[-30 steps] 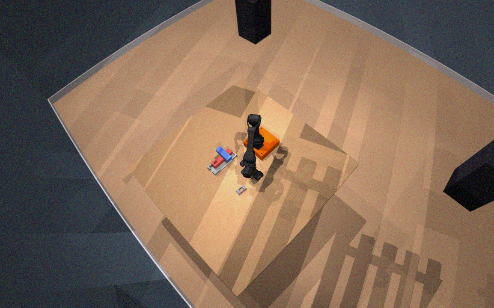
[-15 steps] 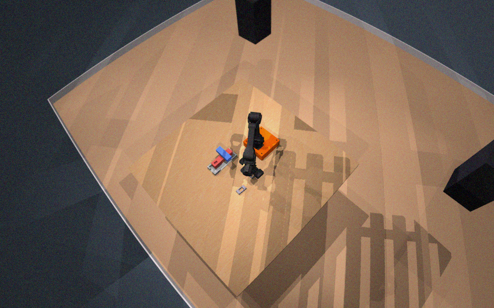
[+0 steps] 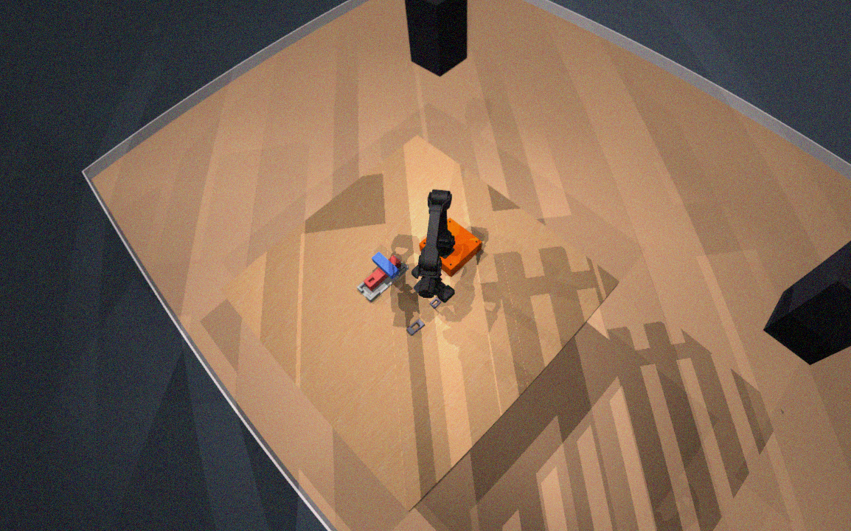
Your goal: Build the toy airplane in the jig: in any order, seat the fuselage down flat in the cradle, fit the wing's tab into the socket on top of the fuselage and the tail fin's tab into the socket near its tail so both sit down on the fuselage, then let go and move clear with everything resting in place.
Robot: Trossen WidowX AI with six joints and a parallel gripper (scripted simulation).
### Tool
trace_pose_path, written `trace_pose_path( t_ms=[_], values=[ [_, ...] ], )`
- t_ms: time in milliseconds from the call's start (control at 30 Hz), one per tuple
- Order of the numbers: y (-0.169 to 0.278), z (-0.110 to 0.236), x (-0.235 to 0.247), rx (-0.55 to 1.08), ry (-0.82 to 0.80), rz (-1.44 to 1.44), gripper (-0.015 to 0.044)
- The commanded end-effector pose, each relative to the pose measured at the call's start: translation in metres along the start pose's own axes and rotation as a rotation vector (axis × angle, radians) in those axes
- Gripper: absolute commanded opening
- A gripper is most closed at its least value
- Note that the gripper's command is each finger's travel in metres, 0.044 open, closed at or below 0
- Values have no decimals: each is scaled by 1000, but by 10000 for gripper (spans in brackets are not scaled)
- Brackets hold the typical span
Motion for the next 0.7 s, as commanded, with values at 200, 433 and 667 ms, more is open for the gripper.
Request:
trace_pose_path(
  t_ms=[200, 433, 667],
  values=[
    [2, 23, -3, -16, 2, -2, 0],
    [-14, 21, -9, -18, 1, -2, 0],
    [-28, 19, -17, -13, 0, -7, 0]
  ],
)
Point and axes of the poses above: the point midway between the two fingers, 35 mm back from their tips, its own z axis back along the fingers, its own x axis across the jaws, y = z × x, the point moved 9 cm from there along z, back along the fingers, and after that the axes turned 11 degrees about -z, right-handed, at the moved point
